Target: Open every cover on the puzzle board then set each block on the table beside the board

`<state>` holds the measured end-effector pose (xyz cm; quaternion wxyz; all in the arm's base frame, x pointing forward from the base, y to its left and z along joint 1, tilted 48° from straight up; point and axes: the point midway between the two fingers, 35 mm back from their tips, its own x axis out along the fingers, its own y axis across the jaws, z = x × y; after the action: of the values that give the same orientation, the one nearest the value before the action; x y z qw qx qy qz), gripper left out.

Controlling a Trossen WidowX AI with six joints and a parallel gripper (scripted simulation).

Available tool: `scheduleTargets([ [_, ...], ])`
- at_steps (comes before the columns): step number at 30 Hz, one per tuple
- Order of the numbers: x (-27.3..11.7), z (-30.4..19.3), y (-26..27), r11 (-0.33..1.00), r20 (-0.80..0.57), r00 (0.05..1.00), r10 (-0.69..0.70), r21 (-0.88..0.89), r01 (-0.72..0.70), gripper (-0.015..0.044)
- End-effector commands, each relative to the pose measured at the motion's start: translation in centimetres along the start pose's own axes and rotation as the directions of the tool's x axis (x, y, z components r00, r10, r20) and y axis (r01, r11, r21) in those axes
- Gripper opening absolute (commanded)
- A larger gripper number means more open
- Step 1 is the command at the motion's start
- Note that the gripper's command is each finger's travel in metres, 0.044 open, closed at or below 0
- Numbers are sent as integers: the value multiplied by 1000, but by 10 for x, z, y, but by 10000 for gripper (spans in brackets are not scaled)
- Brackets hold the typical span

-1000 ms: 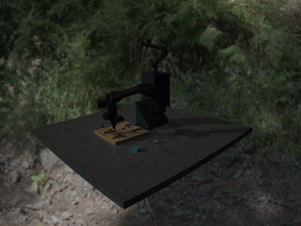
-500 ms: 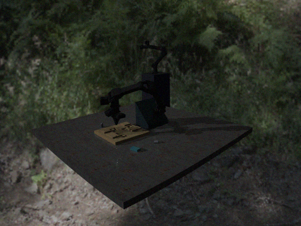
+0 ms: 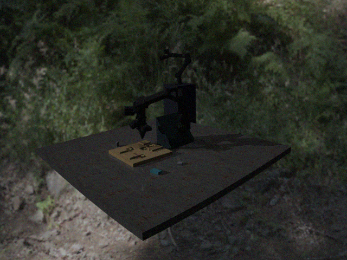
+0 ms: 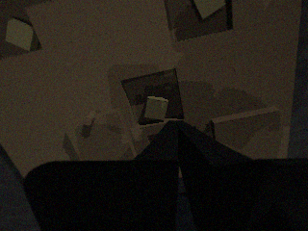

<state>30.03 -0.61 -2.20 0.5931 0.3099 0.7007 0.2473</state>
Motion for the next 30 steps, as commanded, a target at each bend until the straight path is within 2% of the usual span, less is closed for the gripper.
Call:
scheduleTargets([
  [1, -1, -25, -7, 1000, 3, 1000, -4, 27, 4, 0],
  [9, 3, -66, -17, 996, -2, 1000, 3, 87, -3, 0],
  [15, 8, -67, -17, 996, -2, 1000, 3, 89, -3, 0],
  [25, 51, -68, -18, 996, -2, 1000, 5, 88, -5, 0],
  [30, 54, -69, -18, 996, -2, 1000, 5, 88, -5, 0],
])
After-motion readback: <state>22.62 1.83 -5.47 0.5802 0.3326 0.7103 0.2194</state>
